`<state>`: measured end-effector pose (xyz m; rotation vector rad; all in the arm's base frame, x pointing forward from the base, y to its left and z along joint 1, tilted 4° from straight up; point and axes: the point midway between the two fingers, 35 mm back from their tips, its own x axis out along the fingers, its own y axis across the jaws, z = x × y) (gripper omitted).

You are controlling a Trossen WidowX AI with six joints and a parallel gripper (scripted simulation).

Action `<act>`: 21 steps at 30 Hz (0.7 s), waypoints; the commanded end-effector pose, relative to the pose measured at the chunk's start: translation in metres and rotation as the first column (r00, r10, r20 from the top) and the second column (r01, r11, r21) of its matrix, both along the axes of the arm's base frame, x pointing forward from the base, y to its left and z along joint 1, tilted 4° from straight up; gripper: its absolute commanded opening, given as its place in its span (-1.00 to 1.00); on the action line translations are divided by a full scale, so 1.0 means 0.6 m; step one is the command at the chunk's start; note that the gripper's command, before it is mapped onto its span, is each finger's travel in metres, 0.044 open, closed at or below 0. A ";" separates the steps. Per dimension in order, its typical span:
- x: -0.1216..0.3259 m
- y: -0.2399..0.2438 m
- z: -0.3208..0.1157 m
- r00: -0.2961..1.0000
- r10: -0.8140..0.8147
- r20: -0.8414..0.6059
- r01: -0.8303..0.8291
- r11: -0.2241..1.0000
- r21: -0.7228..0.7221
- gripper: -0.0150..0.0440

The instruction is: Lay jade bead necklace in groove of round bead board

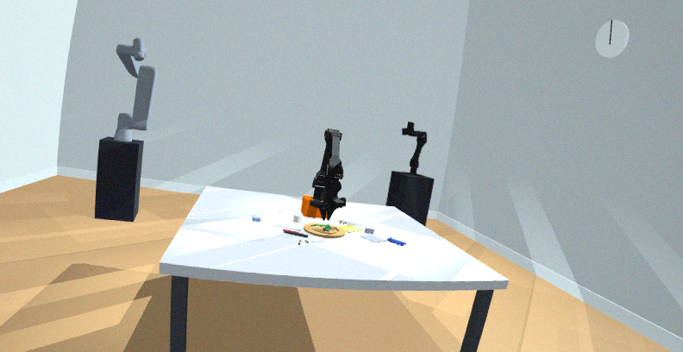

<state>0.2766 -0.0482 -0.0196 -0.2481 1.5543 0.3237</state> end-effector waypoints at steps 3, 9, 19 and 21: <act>-0.034 -0.044 0.010 0.668 0.744 0.024 -0.744 0.668 0.000 -0.08; -0.035 -0.045 0.010 0.658 0.752 0.025 -0.752 0.659 0.000 -0.08; -0.035 -0.045 0.010 0.658 0.752 0.025 -0.752 0.659 0.000 -0.08; -0.035 -0.045 0.003 0.658 0.752 0.025 -0.752 0.659 0.000 -0.08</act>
